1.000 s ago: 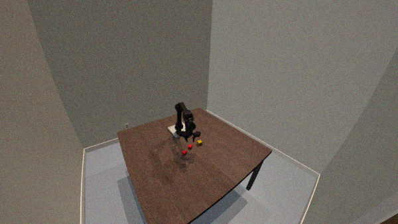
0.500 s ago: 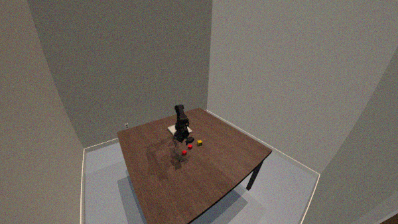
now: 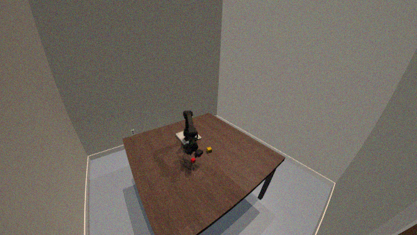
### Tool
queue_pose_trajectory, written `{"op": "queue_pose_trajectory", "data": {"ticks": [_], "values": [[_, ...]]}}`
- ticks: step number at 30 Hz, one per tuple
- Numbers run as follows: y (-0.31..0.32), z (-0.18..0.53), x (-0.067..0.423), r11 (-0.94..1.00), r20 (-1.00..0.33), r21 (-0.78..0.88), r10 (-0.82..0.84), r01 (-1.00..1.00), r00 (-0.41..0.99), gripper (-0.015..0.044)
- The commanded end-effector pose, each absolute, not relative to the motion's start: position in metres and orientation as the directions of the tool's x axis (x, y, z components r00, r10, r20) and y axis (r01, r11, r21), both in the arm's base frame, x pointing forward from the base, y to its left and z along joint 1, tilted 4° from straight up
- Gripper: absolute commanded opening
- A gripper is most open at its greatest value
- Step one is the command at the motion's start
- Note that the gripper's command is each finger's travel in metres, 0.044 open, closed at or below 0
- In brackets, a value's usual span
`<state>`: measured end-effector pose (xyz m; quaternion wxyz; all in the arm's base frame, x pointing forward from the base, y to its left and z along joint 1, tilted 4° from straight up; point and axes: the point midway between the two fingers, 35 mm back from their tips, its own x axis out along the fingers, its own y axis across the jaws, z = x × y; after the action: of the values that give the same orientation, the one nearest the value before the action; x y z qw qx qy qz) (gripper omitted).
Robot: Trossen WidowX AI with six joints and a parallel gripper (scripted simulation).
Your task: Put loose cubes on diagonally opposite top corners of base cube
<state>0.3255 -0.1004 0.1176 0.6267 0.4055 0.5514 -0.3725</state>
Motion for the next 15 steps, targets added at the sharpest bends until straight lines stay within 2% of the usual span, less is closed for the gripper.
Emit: {"op": "queue_pose_trajectory", "data": {"ticks": [1, 15], "values": [[-0.100, 0.105, 0.325, 0.389, -0.994, 0.091, -0.020, 0.917, 0.107, 0.0265], [-0.101, 0.089, 0.327, 0.389, -0.994, 0.090, -0.021, 0.917, 0.107, 0.0265]]}}
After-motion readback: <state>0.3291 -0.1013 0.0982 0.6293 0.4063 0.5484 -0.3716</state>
